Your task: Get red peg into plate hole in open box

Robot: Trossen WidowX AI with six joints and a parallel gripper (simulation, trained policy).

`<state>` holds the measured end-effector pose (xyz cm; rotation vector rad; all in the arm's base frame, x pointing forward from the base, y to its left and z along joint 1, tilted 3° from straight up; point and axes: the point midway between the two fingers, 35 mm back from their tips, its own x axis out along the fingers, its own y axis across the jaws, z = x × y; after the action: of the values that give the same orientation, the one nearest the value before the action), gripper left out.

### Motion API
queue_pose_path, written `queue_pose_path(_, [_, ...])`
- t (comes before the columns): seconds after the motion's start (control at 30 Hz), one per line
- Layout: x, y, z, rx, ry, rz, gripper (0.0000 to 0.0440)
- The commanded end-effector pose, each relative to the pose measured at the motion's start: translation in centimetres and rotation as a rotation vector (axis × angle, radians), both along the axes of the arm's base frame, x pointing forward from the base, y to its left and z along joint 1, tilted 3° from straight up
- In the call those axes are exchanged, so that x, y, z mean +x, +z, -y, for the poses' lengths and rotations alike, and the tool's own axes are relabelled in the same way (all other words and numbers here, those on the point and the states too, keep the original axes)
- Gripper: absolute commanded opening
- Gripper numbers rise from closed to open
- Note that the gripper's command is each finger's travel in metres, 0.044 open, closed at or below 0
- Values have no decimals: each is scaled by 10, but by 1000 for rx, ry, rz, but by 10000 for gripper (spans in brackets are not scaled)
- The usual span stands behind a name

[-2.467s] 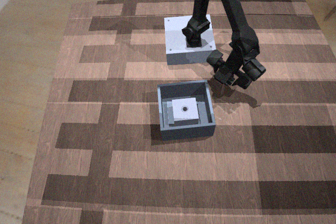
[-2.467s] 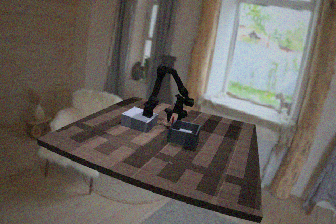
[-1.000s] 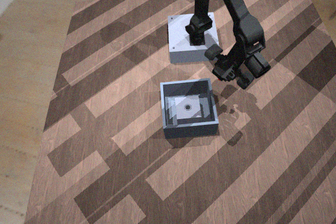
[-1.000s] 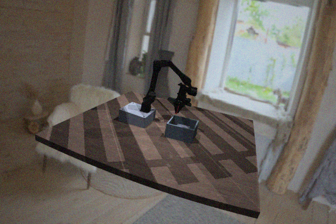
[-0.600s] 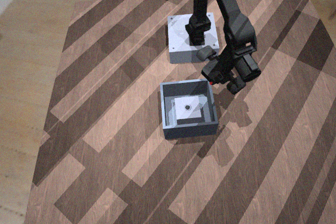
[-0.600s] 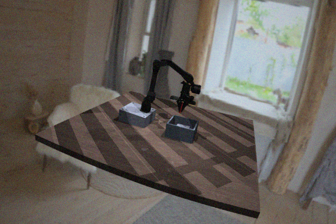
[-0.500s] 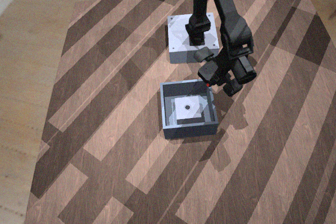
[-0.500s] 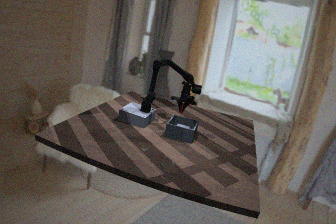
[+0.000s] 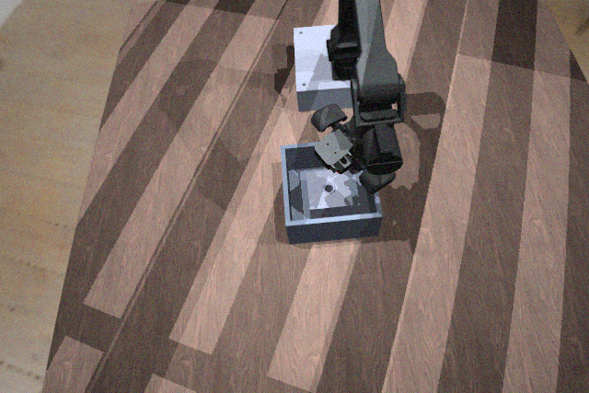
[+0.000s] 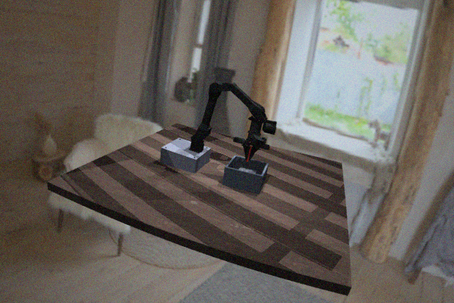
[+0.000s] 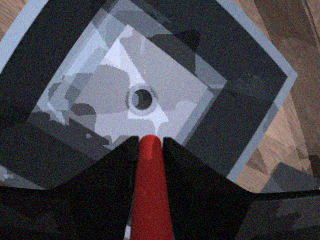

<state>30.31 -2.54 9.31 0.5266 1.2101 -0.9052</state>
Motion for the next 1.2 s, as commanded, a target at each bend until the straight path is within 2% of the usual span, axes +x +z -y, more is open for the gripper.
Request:
queue_pose_path(0.0, [8, -7, 10, 20, 17, -6, 0])
queue_pose_path(0.33, [19, -35, 26, 79, 95, -36, 3])
queue_pose_path(0.4, [19, -42, 26, 93, 112, -50, 27])
queue_pose_path(0.57, [20, -55, 29, 126, 133, -76, 144])
queue_pose_path(0.6, [21, -57, 30, 133, 132, -78, 156])
queue_pose_path(0.77, [30, -51, 37, 138, 173, -79, 158])
queue_pose_path(0.83, [35, -48, 37, 148, 177, -76, 195])
queue_pose_path(1.13, [63, -34, 36, 216, 185, -57, 431])
queue_pose_path(1.17, [67, -32, 35, 225, 187, -52, 440])
